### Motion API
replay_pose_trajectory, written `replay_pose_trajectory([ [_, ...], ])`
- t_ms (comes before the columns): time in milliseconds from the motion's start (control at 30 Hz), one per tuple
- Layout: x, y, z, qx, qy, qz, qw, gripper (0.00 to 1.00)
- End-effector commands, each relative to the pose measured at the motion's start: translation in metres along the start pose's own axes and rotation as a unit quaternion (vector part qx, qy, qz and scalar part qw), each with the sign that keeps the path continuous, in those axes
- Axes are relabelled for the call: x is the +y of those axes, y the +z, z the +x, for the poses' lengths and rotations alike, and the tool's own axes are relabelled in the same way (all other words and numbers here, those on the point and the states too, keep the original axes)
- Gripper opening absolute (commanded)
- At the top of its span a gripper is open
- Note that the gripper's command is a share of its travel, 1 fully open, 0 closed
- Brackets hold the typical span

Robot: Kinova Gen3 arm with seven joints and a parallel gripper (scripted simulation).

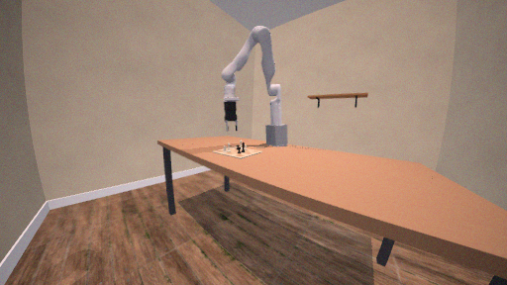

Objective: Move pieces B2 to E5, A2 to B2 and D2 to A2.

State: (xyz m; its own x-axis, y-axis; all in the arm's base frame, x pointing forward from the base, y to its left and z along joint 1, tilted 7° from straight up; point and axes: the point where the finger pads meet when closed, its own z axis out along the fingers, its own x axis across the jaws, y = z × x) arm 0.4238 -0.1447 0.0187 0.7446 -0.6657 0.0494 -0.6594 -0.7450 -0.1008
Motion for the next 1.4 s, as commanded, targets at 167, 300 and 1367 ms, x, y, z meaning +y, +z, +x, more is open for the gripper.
replay_pose_trajectory([
  [167,-0.003,-0.002,-0.005,0.001,-0.001,0.0,1.0,1.0],
  [300,-0.001,-0.004,-0.01,0.006,0.006,-0.006,1.0,1.0],
  [1367,0.005,-0.01,-0.028,0.021,0.027,-0.024,0.999,1.0],
])
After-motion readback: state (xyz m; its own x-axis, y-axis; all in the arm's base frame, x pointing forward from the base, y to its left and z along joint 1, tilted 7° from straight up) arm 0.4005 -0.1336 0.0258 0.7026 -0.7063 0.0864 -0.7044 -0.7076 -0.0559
